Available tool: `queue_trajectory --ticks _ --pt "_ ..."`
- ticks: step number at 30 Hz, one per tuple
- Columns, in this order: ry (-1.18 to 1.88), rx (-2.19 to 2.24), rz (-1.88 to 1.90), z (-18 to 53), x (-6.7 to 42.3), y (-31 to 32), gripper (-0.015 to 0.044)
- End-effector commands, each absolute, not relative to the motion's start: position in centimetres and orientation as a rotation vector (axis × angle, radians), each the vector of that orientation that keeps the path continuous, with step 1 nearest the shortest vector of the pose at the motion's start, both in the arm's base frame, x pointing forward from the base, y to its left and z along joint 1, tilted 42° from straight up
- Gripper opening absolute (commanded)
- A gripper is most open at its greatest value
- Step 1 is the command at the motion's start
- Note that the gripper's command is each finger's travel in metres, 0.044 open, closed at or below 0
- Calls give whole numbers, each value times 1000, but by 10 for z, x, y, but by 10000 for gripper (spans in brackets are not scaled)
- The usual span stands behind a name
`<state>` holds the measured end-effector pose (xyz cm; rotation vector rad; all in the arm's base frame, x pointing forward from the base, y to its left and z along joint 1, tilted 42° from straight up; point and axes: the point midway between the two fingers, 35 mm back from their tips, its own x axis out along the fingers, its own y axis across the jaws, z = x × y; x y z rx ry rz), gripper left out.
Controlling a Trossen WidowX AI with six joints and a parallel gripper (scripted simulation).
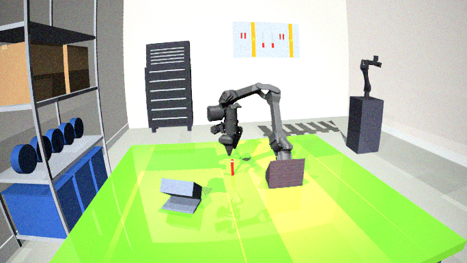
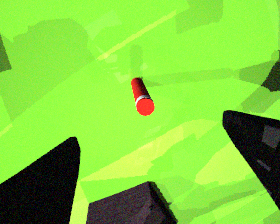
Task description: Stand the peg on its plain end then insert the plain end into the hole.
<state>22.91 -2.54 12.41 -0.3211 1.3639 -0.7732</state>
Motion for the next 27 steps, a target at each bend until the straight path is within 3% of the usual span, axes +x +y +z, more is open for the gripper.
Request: queue_trajectory --ticks 1,27 --pt "1309 -232 -849 124 230 -26 440" --pt "963 291 -1232 121 230 -29 440"
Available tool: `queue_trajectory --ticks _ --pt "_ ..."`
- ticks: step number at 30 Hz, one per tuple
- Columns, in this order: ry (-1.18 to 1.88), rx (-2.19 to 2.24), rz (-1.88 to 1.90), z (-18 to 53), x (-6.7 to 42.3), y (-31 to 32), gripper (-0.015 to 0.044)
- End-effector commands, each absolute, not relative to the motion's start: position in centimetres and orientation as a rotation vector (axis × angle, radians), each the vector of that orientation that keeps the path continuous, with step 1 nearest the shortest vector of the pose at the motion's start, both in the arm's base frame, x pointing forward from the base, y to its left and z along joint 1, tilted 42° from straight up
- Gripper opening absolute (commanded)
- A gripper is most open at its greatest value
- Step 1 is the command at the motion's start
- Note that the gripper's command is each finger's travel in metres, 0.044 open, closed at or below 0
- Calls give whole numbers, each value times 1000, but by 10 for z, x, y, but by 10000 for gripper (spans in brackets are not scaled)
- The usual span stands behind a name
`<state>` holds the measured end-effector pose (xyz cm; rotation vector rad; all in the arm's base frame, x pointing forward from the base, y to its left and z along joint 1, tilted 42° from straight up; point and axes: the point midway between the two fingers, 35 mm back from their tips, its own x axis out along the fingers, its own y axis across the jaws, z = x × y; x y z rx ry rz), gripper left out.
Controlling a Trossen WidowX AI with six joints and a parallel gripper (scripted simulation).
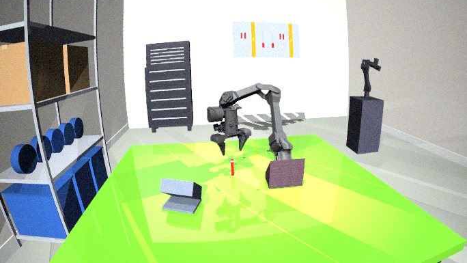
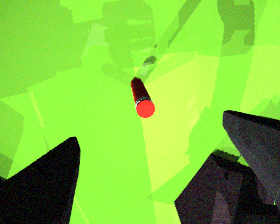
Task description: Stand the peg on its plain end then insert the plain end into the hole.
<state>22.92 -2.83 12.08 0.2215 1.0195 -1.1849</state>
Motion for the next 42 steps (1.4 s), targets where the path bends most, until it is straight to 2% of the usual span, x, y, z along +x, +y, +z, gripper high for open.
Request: queue_trajectory --ticks 1,42 --pt "948 311 -1245 120 230 -29 440" --pt "213 1118 -1658 116 230 -34 440"
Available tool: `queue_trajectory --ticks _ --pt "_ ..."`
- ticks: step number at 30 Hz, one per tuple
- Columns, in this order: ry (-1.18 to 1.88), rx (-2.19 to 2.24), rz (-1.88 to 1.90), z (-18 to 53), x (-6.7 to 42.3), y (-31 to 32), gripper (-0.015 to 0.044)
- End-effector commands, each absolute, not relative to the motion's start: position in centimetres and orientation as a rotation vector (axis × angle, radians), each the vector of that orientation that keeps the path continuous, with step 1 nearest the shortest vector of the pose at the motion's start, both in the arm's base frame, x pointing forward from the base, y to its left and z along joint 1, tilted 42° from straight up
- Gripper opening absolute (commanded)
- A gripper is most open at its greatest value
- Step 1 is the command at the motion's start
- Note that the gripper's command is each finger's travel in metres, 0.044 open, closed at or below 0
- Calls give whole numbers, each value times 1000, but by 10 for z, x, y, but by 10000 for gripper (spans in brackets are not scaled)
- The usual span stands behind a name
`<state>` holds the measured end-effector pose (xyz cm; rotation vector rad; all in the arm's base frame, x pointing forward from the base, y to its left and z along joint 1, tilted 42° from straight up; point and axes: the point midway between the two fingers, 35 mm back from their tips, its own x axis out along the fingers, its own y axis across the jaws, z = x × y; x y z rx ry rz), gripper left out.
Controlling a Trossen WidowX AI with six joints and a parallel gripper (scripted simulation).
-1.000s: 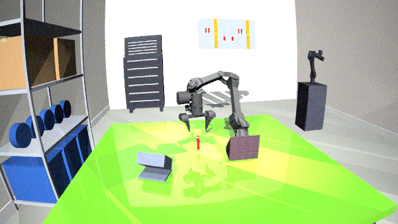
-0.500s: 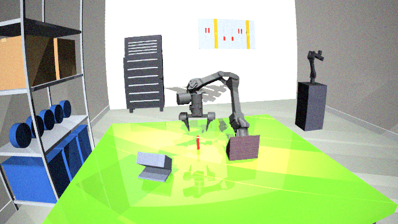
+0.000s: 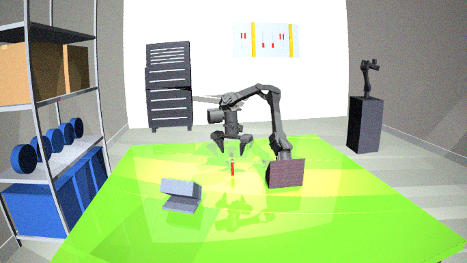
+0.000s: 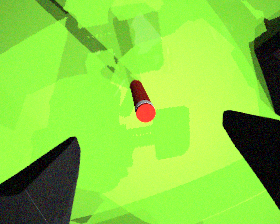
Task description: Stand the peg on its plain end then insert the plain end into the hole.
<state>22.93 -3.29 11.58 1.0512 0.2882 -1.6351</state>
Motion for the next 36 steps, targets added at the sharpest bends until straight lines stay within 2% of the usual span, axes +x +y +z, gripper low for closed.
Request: queue_trajectory --ticks 1,22,36 --pt "192 1137 -1665 115 230 -34 440" --pt "-269 1524 -1767 113 230 -36 440" --pt "-284 1537 -1769 106 231 -42 440"
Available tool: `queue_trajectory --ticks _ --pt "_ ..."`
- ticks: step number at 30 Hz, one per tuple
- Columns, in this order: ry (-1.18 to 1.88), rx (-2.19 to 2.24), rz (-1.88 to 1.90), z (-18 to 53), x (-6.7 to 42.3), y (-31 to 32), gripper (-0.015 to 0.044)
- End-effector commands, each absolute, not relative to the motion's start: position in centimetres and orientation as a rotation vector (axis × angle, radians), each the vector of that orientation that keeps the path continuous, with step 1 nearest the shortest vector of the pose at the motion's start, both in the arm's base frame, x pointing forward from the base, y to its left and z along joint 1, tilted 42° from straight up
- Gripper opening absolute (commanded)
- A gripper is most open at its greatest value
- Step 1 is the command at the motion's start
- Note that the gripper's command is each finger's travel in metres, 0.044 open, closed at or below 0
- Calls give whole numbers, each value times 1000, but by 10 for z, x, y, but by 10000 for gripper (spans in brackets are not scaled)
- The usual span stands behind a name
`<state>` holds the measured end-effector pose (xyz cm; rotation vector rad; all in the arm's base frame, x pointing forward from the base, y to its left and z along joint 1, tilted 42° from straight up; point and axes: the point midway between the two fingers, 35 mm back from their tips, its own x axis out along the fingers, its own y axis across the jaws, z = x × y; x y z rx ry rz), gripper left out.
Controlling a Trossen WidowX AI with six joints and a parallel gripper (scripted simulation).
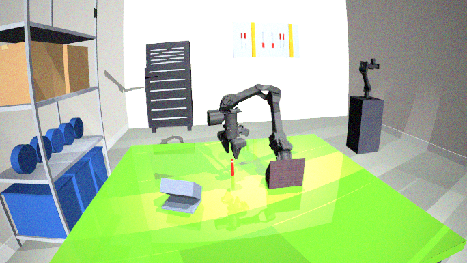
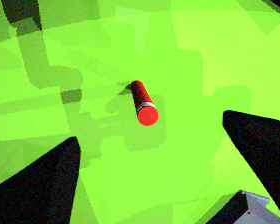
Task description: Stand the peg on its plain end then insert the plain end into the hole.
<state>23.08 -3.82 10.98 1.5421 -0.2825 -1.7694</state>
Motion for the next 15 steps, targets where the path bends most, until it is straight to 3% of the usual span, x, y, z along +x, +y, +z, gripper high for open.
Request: queue_trajectory --ticks 1,15 --pt "-284 1537 -1769 105 231 -43 440" --pt "-283 1538 -1768 88 232 -58 440"
